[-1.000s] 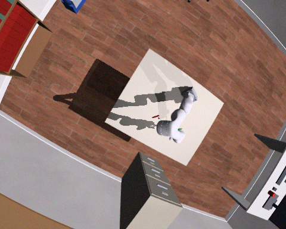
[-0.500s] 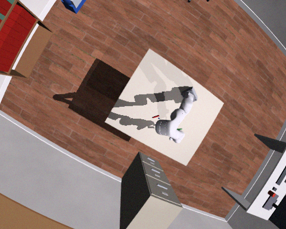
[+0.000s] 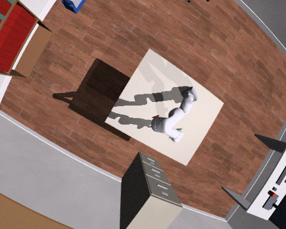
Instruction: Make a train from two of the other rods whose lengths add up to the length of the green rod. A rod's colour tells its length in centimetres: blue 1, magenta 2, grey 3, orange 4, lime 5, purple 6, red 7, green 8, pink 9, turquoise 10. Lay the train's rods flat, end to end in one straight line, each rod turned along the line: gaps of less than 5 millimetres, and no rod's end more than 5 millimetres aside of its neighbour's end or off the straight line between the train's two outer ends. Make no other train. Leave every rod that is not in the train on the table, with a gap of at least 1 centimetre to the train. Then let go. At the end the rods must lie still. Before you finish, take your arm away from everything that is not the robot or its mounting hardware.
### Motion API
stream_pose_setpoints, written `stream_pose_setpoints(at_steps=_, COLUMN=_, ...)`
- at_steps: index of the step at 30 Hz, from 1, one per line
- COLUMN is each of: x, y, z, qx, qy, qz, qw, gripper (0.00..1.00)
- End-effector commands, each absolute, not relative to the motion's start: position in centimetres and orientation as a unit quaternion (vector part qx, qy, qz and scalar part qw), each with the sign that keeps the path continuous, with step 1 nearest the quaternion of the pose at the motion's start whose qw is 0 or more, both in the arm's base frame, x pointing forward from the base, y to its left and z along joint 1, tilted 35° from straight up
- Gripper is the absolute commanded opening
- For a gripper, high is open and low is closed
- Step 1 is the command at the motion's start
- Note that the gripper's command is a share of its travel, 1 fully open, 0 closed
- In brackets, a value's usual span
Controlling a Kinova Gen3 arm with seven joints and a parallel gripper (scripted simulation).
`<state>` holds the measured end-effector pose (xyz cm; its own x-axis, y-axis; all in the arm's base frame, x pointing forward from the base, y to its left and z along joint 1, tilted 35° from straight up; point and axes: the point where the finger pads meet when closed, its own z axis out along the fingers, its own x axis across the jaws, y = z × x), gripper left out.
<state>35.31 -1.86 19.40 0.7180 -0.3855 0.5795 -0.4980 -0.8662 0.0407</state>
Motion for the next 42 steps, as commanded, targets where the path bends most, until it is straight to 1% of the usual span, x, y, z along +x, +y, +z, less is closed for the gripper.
stream_pose_setpoints(at_steps=1, x=35.2, y=-2.2, z=19.3, qx=0.927, qy=-0.227, qz=0.283, qw=0.097, gripper=1.0)
stream_pose_setpoints(at_steps=23, x=33.8, y=-6.5, z=19.0, qx=0.955, qy=-0.01, qz=0.25, qw=0.159, gripper=1.0)
stream_pose_setpoints(at_steps=42, x=32.0, y=-10.7, z=18.9, qx=0.936, qy=0.189, qz=0.214, qw=0.207, gripper=1.0)
